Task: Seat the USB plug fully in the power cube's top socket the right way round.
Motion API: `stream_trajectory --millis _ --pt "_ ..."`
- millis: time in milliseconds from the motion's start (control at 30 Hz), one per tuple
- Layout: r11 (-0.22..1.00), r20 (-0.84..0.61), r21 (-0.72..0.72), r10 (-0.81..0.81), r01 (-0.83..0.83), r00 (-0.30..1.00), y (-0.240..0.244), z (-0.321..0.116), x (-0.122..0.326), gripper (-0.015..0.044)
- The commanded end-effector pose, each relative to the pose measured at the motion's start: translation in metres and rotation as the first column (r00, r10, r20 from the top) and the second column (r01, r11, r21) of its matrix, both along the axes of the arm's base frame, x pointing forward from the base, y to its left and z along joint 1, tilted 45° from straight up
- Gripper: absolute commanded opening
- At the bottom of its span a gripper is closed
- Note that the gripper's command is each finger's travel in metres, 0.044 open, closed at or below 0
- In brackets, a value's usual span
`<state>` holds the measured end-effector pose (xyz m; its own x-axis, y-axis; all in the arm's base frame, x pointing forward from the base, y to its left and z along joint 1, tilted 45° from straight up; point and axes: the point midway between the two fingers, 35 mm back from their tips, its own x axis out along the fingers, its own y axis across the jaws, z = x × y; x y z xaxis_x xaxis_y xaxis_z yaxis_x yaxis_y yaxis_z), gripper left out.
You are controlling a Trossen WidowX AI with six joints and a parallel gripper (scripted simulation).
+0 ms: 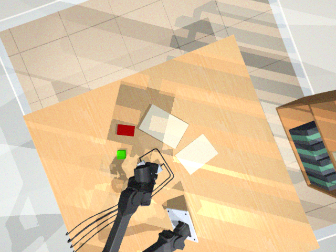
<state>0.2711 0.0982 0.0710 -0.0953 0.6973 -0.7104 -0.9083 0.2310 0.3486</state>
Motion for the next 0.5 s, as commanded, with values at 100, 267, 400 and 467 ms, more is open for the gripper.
stream_trajectory --millis 100,267,400,467 --pt "0.992 -0.123 -0.025 -0.129 0.127 0.984 0.0000 -0.0003 0.0002 0.0000" --pt "0.975 -0.209 -0.053 -0.221 0.215 0.953 0.0000 -0.0003 0.0002 0.0000" --pt "0.956 -0.275 -0.081 -0.293 0.282 0.916 0.0000 -0.0003 0.0002 0.0000" --pt "0.944 -0.306 -0.096 -0.328 0.314 0.894 0.0000 -0.0003 0.0002 0.0000"
